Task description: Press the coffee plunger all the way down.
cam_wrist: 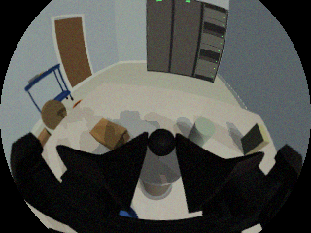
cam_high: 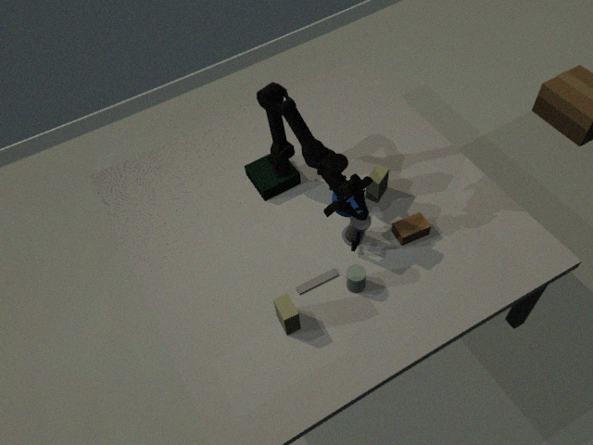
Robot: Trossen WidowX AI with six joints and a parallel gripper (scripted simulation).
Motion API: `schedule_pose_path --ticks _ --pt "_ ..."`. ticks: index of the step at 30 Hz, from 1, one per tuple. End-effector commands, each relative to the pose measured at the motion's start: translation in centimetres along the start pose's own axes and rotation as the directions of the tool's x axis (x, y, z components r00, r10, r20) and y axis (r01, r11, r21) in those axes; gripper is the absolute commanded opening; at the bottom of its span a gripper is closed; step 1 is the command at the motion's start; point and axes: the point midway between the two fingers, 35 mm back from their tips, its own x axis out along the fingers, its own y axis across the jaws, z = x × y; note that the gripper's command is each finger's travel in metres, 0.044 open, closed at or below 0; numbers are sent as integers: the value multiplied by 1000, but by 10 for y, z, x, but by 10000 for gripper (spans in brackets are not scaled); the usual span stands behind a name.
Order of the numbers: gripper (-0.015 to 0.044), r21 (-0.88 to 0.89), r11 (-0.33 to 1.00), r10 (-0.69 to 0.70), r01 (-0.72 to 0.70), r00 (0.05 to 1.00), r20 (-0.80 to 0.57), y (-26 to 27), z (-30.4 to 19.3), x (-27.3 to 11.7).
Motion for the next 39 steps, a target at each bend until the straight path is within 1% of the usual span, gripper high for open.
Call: schedule_pose_path --ticks 1,36,39 --pt "118 0 1000 -1 1 1000 -23 0 -6 3" --pt "118 0 1000 0 0 1000 -6 0 1 4" --pt "197 0 1000 0 0 1000 -6 0 1 4"
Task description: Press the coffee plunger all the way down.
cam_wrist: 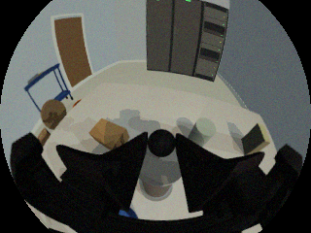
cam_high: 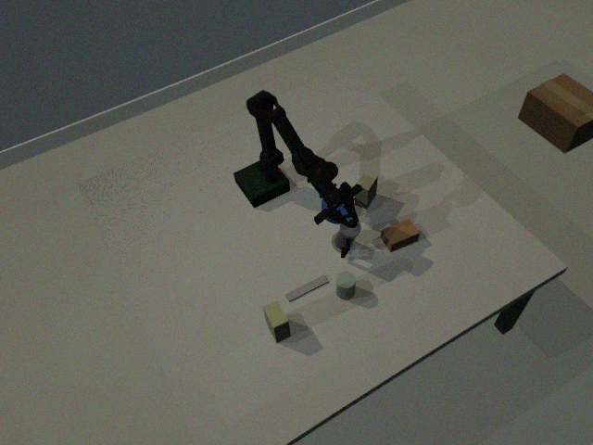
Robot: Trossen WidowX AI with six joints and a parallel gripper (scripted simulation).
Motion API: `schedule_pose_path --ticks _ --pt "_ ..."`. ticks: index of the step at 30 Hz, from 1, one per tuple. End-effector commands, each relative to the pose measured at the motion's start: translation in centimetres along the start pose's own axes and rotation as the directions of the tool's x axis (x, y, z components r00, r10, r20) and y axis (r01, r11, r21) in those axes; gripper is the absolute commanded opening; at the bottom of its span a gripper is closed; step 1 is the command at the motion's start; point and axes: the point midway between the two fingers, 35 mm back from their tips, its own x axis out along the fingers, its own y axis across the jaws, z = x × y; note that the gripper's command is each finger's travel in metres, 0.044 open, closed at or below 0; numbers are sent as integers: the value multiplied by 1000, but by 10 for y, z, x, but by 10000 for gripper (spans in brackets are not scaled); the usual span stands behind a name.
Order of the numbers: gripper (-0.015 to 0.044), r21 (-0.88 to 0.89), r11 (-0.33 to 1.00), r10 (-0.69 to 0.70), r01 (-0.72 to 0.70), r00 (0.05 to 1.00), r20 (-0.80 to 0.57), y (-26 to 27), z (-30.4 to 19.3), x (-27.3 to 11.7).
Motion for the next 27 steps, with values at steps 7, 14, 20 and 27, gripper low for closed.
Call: schedule_pose_path --ticks 7,14,20,27 --pt "380 0 1000 0 0 1000 -2 0 0 0" --pt "440 1 1000 0 0 1000 -3 0 2 -3" --pt "440 2 1000 1 -1 1000 -13 0 24 -41" --pt "440 0 1000 -1 1 1000 -23 0 39 -89"
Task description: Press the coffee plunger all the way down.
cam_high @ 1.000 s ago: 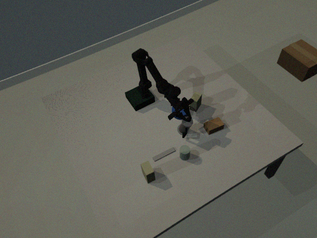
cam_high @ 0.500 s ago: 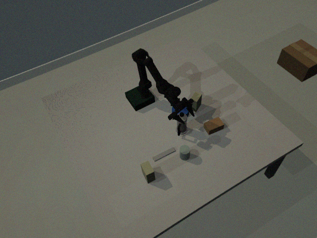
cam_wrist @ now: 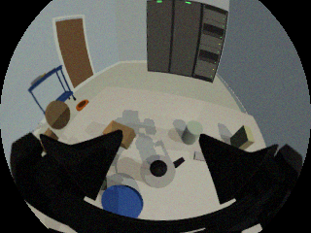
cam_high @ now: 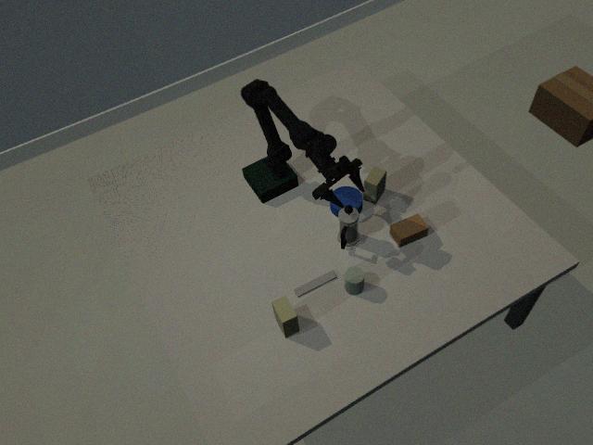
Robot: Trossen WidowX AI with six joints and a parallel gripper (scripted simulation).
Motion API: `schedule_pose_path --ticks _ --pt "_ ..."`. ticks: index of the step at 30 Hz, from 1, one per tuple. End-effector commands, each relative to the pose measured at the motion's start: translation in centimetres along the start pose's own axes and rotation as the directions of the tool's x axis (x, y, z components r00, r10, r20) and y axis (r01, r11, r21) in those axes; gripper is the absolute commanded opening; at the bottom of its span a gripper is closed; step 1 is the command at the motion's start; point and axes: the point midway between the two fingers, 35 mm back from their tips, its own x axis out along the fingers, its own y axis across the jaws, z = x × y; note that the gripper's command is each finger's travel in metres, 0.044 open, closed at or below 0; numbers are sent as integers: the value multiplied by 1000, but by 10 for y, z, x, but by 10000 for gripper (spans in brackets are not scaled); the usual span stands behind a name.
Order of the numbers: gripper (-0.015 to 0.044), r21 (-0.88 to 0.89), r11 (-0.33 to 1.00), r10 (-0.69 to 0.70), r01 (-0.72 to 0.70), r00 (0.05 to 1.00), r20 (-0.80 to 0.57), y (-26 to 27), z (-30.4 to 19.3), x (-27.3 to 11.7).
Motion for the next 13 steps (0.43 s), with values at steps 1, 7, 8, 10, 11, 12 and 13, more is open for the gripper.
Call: schedule_pose_path --ticks 1,7,8,10,11,12,13 --pt "440 1 1000 -2 2 1000 -11 0 2 -18" --pt "440 1 1000 -2 2 1000 -11 0 1 -18" --pt "440 1 1000 -2 2 1000 -11 0 1 -18" --pt "440 1 1000 -2 2 1000 -11 0 1 -18" --pt "440 1 1000 -2 2 1000 -11 0 1 -18" --pt "440 1 1000 -2 2 1000 -11 0 1 -18" --pt "440 1 1000 -2 2 1000 -11 0 1 -18"
